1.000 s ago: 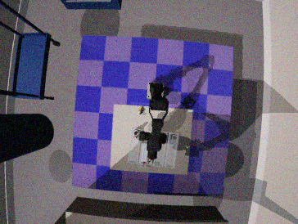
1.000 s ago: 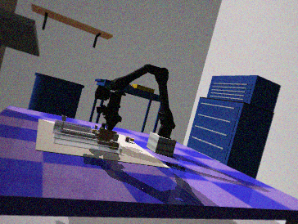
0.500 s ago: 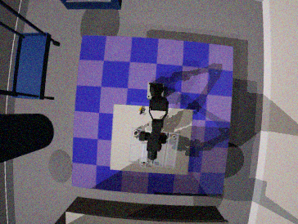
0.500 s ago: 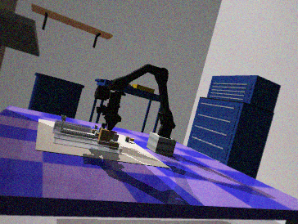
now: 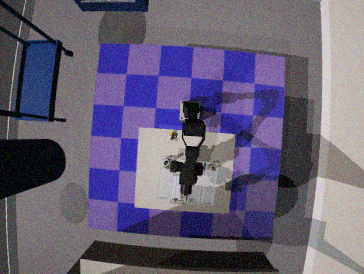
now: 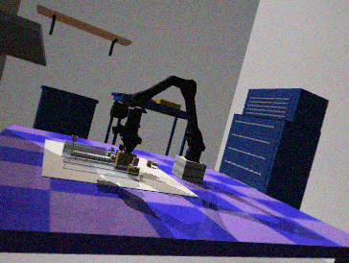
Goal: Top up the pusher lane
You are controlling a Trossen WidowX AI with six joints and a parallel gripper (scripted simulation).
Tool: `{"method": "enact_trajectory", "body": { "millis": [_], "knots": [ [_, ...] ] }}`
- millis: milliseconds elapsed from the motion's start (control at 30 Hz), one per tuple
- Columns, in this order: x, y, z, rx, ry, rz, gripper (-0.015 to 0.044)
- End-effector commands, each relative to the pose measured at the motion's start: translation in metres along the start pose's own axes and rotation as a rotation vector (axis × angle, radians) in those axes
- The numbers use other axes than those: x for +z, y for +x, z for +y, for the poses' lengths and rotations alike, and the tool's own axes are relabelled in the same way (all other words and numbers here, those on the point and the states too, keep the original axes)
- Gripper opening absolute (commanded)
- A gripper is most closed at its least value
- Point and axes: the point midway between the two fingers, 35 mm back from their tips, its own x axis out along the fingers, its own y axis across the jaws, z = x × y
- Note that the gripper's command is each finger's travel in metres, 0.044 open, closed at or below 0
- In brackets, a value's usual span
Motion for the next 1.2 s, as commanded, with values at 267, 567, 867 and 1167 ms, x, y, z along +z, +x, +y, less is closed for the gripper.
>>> {"method": "enact_trajectory", "body": {
  "millis": [267, 567, 867, 1167],
  "knots": [
    [0.009, 0.002, 0.0, 0.0, -0.005, -0.036, 0.0],
    [0.009, 0.005, 0.0, 0.0, -0.005, -0.036, 0.0],
    [0.008, 0.008, 0.0, 0.0, -0.005, -0.035, 0.0],
    [0.008, 0.012, 0.0, 0.0, -0.005, -0.035, 0.0]
  ]
}}
